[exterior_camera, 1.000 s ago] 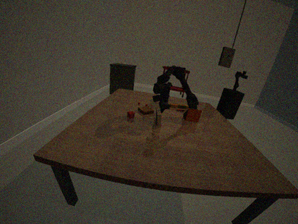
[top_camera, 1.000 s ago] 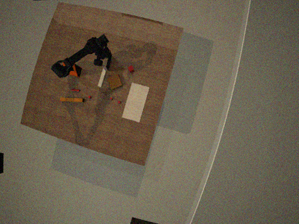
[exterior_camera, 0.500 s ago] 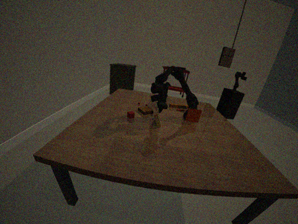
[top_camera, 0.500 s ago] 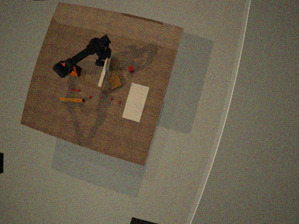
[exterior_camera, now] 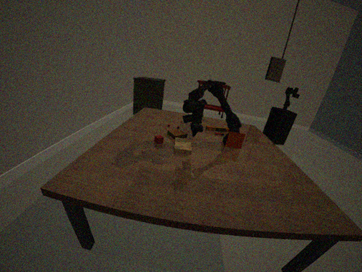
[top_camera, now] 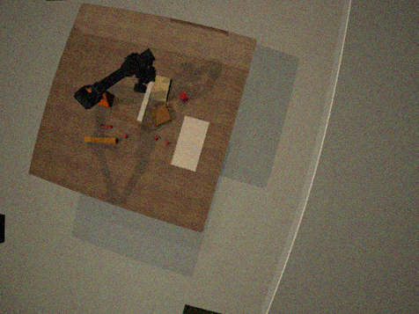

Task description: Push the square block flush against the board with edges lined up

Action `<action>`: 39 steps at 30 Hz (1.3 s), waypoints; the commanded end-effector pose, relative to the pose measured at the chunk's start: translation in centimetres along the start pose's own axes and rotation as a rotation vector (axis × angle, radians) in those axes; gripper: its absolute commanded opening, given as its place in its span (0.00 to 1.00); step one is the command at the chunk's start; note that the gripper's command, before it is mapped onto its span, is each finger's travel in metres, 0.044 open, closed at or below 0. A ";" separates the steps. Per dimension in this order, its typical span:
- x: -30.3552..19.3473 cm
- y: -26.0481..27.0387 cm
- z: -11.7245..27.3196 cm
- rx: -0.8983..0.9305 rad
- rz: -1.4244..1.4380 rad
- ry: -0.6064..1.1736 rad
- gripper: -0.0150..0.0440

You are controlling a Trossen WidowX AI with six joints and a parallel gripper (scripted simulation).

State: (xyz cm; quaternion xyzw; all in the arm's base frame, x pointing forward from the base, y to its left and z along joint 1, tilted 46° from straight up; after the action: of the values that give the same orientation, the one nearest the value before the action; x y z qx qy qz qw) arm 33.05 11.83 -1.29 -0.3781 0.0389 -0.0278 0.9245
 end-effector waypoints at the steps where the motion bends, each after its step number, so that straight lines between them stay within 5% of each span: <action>1: -0.9 0.2 -0.1 -0.001 0.001 0.004 0.25; 25: -4.4 0.4 -0.2 -0.002 0.002 0.005 0.25; 31: -3.9 0.4 4.6 0.000 0.003 0.006 0.25; 39: -3.9 0.4 4.8 0.000 0.003 0.006 0.25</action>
State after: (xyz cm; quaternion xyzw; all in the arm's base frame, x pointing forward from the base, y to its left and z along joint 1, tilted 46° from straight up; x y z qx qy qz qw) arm 29.56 15.59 1.88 -0.3794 0.0421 -0.0235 0.9240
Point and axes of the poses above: the point midway between the two fingers, 35 mm back from their tips, its own z axis back along the fingers, its own y axis across the jaws, x = y × z, the point moved 7 cm from there along z, back along the fingers, and after that the axes turned 4 degrees about z, right-handed, at the moved point
